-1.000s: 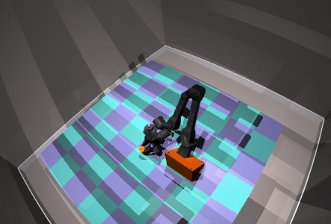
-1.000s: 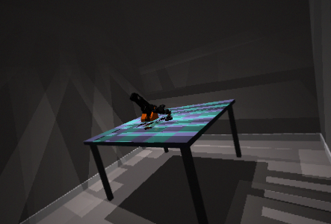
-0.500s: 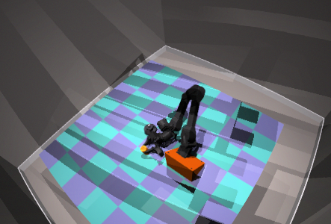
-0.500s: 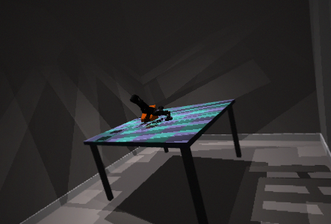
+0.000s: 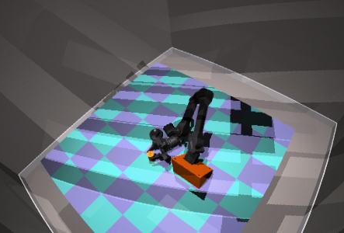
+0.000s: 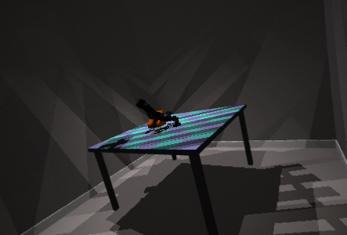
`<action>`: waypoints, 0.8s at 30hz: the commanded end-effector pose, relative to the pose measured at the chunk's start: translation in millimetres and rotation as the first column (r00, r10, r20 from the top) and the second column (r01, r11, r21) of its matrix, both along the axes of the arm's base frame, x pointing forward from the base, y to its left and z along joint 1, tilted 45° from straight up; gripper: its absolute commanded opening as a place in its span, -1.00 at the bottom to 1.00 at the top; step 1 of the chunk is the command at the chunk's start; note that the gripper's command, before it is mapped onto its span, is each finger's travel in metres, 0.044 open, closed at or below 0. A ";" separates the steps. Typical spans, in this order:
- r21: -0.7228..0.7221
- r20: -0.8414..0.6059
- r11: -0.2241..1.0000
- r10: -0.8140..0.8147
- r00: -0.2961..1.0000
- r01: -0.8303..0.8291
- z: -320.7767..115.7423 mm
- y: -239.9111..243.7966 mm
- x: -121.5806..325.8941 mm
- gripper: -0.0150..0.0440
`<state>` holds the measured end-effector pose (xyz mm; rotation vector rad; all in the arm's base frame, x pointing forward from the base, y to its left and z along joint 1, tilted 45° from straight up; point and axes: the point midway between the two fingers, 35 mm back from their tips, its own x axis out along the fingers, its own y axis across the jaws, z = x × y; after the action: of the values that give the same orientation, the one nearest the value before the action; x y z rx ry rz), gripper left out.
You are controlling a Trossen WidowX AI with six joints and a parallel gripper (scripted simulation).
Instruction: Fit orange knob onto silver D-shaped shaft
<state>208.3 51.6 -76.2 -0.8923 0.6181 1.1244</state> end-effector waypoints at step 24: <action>0.002 0.002 1.000 0.001 1.000 -0.001 0.3 0.2 0.3 1.00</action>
<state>208.3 51.6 -76.2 -0.8921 0.6180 1.1245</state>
